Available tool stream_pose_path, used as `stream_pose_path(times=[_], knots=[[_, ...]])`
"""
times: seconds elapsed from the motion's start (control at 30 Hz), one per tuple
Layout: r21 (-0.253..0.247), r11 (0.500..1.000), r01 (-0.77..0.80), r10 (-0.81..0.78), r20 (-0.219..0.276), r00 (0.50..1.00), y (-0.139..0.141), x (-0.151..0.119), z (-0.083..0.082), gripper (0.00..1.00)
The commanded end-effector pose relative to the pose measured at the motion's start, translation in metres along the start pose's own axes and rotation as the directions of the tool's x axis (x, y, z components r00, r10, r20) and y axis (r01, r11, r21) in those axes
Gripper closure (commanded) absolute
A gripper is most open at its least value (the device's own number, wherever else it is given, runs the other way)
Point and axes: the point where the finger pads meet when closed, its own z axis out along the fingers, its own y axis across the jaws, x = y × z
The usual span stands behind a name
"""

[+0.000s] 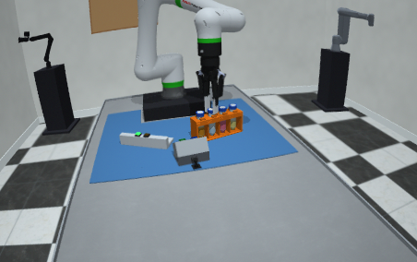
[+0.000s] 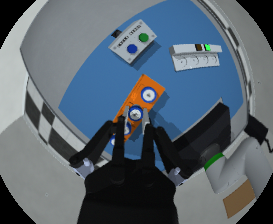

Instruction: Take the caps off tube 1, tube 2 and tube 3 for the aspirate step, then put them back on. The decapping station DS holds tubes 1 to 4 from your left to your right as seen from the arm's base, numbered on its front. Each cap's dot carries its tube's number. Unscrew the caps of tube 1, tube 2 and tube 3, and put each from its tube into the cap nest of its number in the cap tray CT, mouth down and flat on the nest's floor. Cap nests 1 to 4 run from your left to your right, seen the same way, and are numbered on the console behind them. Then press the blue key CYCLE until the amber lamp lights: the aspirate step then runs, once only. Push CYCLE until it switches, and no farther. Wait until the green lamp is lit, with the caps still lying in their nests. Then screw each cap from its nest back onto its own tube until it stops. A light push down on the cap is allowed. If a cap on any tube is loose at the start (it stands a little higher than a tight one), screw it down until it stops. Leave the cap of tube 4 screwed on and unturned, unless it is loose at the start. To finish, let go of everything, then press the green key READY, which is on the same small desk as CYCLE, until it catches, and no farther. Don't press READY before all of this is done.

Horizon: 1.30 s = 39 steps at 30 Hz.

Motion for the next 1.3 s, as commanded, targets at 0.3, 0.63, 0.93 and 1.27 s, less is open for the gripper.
stream_pose_path(times=[0.3, 0.63, 0.93, 1.27], knots=[[0.001, 0.820, -0.573, 0.573, -0.003, 0.820, 0.0000, 0.0000, 0.0003, 1.00], [0.002, 0.576, -0.817, 0.817, -0.002, 0.576, 0.0000, 0.0000, 0.0005, 1.00], [0.002, 0.576, -0.817, 0.817, -0.002, 0.576, 0.0000, 0.0000, 0.0005, 0.65], [0.002, 0.576, -0.817, 0.817, -0.002, 0.576, 0.0000, 0.0000, 0.0005, 0.65]])
